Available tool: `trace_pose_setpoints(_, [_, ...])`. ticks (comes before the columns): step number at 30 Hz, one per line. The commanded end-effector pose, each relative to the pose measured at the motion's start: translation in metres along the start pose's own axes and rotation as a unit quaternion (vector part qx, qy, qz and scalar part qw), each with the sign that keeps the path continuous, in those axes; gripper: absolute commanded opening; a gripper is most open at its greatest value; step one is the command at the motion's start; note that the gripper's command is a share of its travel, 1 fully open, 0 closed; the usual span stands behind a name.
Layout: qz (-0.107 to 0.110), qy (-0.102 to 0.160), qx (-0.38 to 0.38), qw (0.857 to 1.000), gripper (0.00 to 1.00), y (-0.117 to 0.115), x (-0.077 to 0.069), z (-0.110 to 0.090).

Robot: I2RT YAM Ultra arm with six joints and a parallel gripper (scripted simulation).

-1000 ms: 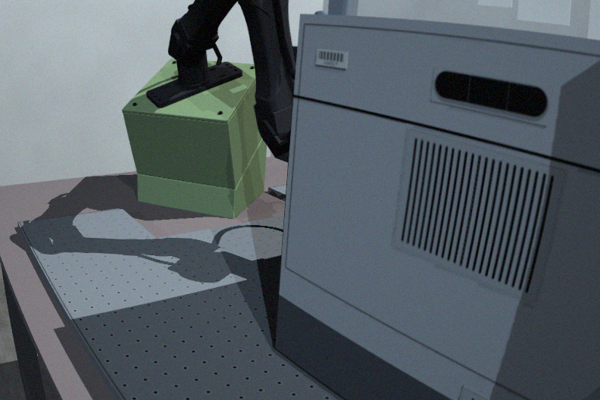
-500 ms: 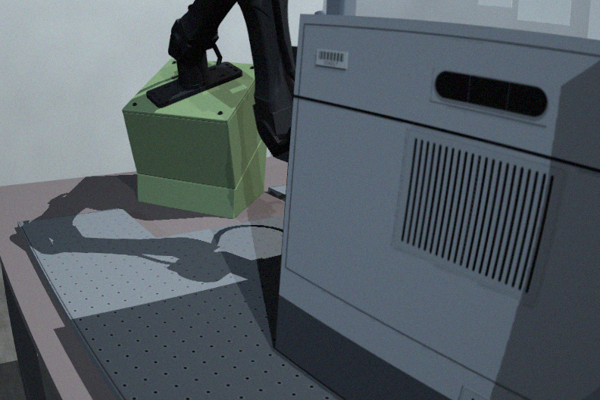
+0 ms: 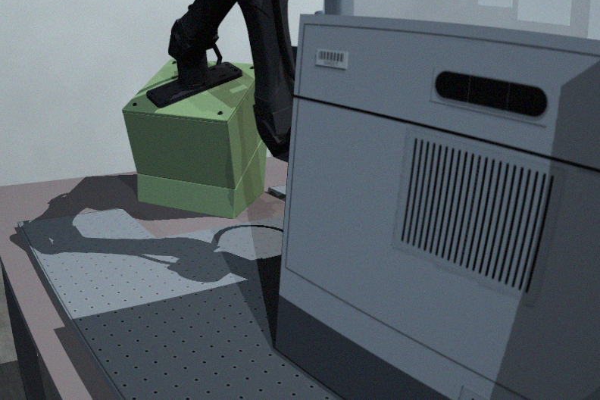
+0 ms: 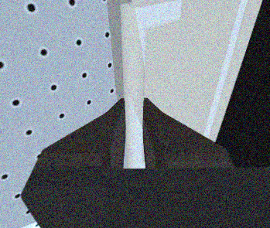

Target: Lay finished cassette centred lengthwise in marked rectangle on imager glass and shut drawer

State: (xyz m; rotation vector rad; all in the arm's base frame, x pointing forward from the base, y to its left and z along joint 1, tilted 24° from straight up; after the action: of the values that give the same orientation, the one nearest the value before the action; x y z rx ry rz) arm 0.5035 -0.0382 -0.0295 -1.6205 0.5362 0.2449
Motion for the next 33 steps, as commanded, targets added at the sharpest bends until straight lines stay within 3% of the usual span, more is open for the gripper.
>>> trace_pose_setpoints(1, [0.009, -0.001, -0.002, 1.0, 0.0, 0.0022, -0.009, 0.0006])
trace_pose_setpoints(25, [0.009, -0.001, -0.002, 1.0, 0.0, 0.0022, -0.009, 0.0006])
trace_pose_setpoints(27, [-0.004, 0.0, 0.0, 1.0, 0.0, -0.0013, -0.0107, -0.0008])
trace_pose_setpoints(33, [0.002, -0.001, 0.0, 1.0, 0.0, 0.0048, -0.0145, -0.0019])
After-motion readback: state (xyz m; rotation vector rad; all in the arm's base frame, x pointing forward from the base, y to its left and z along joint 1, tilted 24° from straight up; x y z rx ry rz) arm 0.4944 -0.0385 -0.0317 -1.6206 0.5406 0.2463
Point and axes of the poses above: the point where the finger pads meet when closed, its own x axis out along the fingers, its own y axis across the jaws, z = x × y, the point moved 4 cm from there along -x, back along the fingers, and after that the axes turned 13 degrees about x, right-handed, at the moved point
